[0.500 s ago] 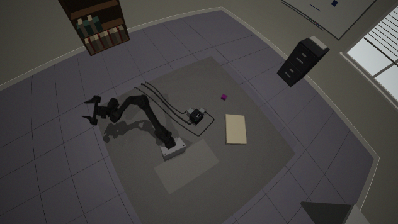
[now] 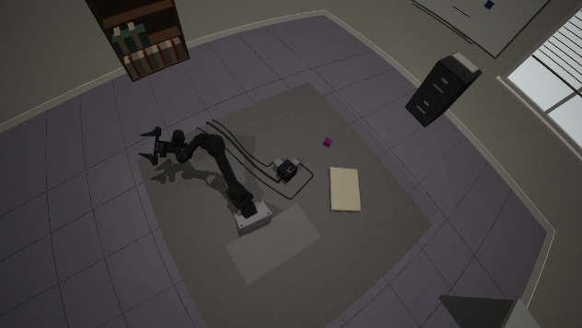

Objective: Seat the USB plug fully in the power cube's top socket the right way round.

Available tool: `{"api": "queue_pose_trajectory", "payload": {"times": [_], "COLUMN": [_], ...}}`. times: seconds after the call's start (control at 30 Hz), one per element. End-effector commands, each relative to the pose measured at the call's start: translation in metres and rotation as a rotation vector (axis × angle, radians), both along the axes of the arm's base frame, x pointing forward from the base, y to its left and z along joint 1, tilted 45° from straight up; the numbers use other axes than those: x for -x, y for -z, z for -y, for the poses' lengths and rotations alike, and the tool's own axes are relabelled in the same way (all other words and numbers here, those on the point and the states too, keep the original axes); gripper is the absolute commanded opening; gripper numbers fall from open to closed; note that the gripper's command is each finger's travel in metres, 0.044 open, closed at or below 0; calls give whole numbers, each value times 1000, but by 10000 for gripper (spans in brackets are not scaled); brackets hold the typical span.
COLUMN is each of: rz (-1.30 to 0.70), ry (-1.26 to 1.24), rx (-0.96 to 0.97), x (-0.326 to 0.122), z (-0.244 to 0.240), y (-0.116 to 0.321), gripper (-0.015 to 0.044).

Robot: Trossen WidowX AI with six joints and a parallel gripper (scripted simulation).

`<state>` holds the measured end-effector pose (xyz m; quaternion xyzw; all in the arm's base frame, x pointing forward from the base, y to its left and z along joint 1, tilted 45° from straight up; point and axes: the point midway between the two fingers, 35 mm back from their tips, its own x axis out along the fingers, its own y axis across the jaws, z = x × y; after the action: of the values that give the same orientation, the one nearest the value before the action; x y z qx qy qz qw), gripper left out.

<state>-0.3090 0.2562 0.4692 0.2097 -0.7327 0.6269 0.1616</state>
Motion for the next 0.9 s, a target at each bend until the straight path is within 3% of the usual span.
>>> {"api": "queue_pose_trajectory", "payload": {"times": [0.0,0.4,0.63,0.87], "rz": [-1,-38,-87,-120], "ry": [216,829,1194,1519], "rx": [62,247,363,550], "x": [-53,-245,-369,-489], "z": [-52,-137,-135,-112], "y": [-9,-21,-19,10], "gripper": [440,440,440,440]}}
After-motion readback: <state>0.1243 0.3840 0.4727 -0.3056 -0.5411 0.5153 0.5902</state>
